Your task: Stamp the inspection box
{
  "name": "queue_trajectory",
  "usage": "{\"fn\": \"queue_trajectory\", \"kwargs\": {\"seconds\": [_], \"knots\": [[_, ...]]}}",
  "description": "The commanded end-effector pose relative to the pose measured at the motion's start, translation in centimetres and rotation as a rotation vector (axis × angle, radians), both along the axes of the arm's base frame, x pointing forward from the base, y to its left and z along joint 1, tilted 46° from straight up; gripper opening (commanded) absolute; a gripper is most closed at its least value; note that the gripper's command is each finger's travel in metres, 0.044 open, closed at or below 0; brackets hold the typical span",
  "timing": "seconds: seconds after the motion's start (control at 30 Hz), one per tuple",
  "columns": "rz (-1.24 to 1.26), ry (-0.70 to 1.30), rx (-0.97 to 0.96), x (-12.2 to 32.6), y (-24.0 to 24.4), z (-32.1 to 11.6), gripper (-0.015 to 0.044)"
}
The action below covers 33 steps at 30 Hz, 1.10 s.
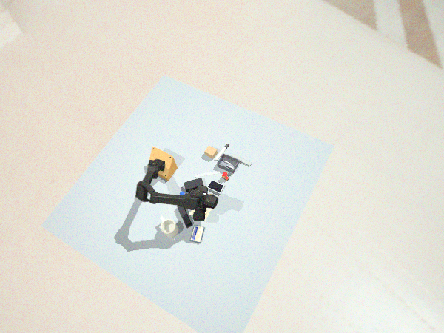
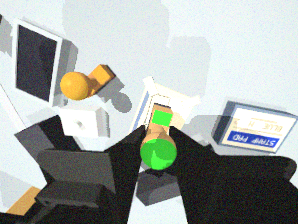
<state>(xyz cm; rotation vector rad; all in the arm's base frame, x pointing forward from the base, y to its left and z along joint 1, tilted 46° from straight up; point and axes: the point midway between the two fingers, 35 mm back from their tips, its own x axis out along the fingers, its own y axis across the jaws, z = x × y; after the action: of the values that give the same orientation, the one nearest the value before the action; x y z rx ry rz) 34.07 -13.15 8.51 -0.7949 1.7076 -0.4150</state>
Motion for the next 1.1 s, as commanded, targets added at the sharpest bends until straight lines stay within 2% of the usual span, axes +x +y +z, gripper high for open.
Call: {"fn": "queue_trajectory", "kwargs": {"seconds": [0.0, 1.07], "knots": [[0.005, 0.005, -0.005, -0.1, -0.1, -0.2, 0.0000], [0.004, 0.003, -0.007, -0.4, -1.6, -1.6, 0.0000]]}}
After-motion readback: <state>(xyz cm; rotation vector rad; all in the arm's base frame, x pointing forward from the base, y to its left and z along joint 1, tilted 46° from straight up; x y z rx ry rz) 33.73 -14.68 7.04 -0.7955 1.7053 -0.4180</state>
